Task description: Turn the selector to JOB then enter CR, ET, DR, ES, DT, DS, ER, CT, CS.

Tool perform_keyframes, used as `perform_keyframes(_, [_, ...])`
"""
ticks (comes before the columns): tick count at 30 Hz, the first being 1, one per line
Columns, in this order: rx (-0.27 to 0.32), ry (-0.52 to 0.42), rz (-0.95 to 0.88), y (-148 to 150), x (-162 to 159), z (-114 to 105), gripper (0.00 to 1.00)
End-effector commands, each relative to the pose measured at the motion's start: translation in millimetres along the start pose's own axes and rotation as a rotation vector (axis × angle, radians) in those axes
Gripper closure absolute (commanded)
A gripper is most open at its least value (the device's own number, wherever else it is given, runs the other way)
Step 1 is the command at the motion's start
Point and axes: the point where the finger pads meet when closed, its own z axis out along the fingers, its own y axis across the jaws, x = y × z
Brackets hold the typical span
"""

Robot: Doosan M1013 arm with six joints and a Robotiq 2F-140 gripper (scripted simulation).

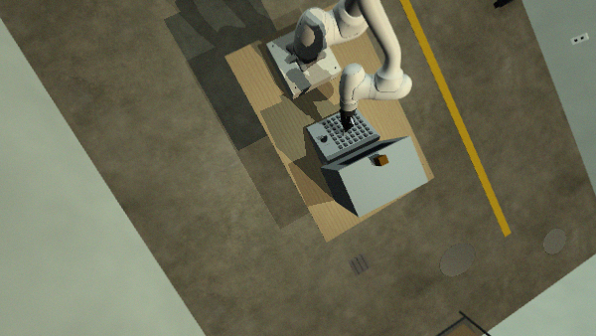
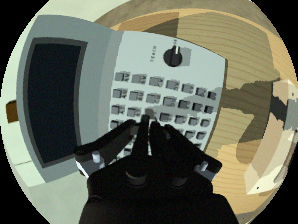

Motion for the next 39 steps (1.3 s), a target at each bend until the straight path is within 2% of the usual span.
perform_keyframes(1, [0.000,0.000,0.000,0.0,0.0,0.1,1.00])
perform_keyframes(23, [0.000,0.000,0.000,0.0,0.0,-1.1,1.00])
perform_keyframes(39, [0.000,0.000,0.000,0.0,0.0,-19.0,1.00])
